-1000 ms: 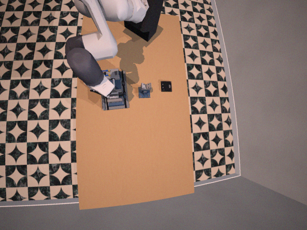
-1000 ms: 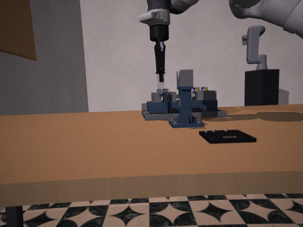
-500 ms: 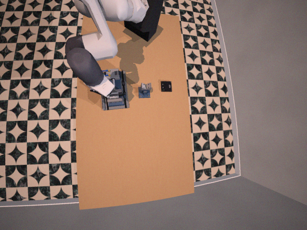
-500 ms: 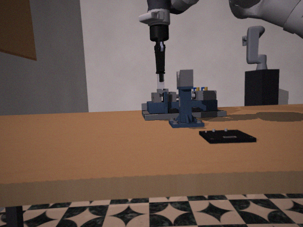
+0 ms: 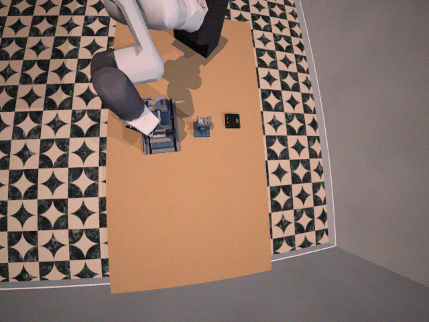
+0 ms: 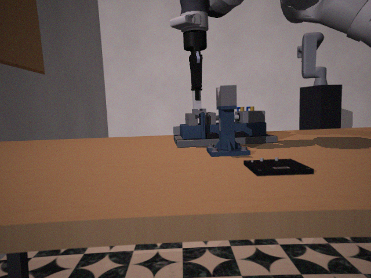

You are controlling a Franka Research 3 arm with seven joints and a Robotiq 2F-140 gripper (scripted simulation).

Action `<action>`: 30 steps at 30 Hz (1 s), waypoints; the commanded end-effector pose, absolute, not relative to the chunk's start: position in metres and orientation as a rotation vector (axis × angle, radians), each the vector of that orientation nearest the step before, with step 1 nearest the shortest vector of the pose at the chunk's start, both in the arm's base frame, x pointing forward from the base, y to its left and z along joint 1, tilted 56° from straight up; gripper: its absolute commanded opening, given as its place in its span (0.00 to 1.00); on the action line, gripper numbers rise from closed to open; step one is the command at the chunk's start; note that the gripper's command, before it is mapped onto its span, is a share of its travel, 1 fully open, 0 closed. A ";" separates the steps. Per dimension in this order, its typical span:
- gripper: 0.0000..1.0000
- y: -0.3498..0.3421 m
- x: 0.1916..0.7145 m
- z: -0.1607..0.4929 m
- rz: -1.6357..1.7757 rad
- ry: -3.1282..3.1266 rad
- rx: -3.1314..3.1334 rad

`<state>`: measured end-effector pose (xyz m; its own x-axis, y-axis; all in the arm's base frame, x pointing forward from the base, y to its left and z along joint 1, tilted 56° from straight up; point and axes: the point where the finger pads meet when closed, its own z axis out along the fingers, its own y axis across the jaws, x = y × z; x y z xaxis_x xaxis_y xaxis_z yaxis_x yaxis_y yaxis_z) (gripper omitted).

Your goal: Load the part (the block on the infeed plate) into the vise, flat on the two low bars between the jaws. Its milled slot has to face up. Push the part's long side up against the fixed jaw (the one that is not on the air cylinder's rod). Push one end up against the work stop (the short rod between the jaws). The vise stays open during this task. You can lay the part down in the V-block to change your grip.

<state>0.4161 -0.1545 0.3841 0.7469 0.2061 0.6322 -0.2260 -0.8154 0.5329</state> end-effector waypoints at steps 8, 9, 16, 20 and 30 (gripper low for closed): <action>0.00 -0.165 0.414 0.391 0.944 -0.009 2.343; 0.00 -0.167 0.413 0.392 0.944 -0.009 2.343; 0.00 -0.175 0.411 0.398 0.944 -0.009 2.343; 0.00 -0.176 0.411 0.398 0.944 -0.009 2.343; 0.00 -0.176 0.410 0.399 0.944 -0.009 2.343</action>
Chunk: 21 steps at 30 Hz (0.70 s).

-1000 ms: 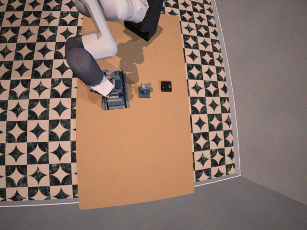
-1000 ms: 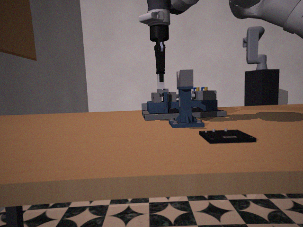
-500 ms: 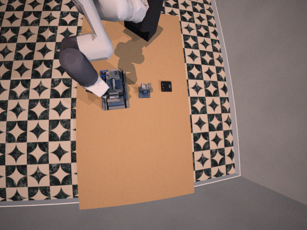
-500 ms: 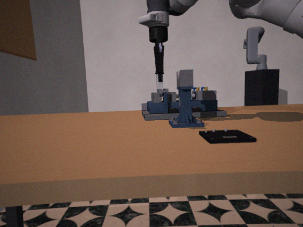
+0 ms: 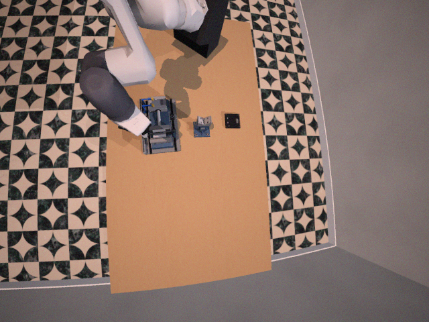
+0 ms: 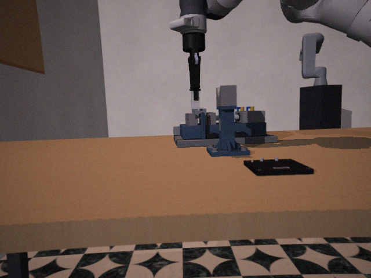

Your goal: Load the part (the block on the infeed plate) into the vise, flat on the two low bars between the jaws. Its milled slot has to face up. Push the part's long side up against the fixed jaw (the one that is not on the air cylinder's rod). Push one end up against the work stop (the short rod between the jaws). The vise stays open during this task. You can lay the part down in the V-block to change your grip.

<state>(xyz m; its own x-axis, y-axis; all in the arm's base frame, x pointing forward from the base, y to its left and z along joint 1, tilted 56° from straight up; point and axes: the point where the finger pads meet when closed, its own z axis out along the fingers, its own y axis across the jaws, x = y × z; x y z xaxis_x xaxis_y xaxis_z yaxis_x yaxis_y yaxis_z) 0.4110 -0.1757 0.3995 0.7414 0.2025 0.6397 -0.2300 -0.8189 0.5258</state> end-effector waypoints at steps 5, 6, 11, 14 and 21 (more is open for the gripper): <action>0.00 -0.174 0.407 0.402 0.944 -0.009 2.343; 0.00 -0.174 0.407 0.402 0.944 -0.009 2.343; 0.00 -0.170 0.404 0.405 0.944 -0.009 2.343; 0.00 -0.167 0.400 0.409 0.944 -0.009 2.343; 0.00 -0.158 0.389 0.418 0.944 -0.009 2.343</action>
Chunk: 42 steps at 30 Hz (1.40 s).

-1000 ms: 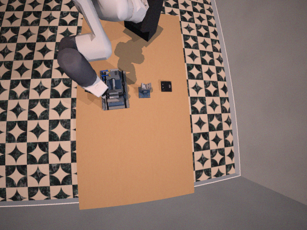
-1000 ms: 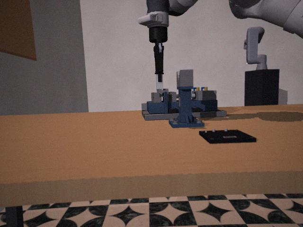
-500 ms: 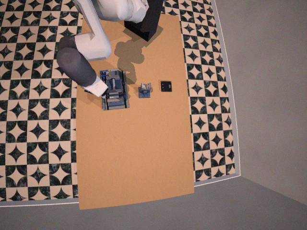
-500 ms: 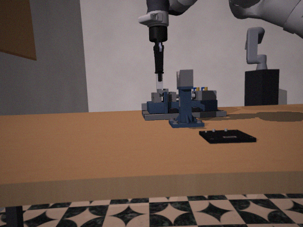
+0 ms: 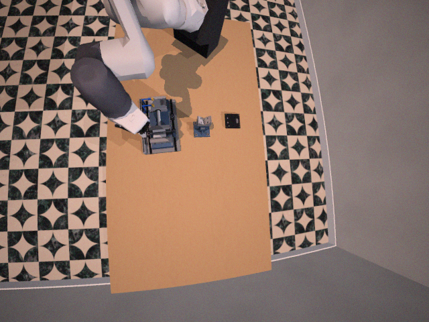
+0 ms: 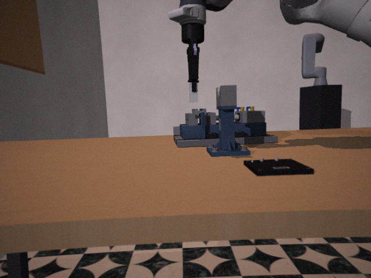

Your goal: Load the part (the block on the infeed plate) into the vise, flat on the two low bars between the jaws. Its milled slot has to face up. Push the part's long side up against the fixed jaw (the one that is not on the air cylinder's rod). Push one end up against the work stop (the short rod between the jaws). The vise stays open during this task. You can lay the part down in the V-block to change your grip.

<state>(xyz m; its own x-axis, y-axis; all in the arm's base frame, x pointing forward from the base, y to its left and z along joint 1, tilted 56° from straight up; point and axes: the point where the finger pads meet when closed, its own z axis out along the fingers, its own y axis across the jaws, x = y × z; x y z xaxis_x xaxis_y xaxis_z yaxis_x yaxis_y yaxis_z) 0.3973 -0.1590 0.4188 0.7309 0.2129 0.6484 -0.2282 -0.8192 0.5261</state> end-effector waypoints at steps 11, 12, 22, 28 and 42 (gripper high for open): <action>0.00 -0.147 0.376 0.430 0.944 -0.009 2.343; 0.00 -0.146 0.375 0.431 0.944 -0.009 2.343; 0.00 -0.143 0.372 0.434 0.944 -0.009 2.343; 0.00 -0.143 0.372 0.434 0.944 -0.009 2.343; 0.00 -0.143 0.372 0.434 0.944 -0.009 2.343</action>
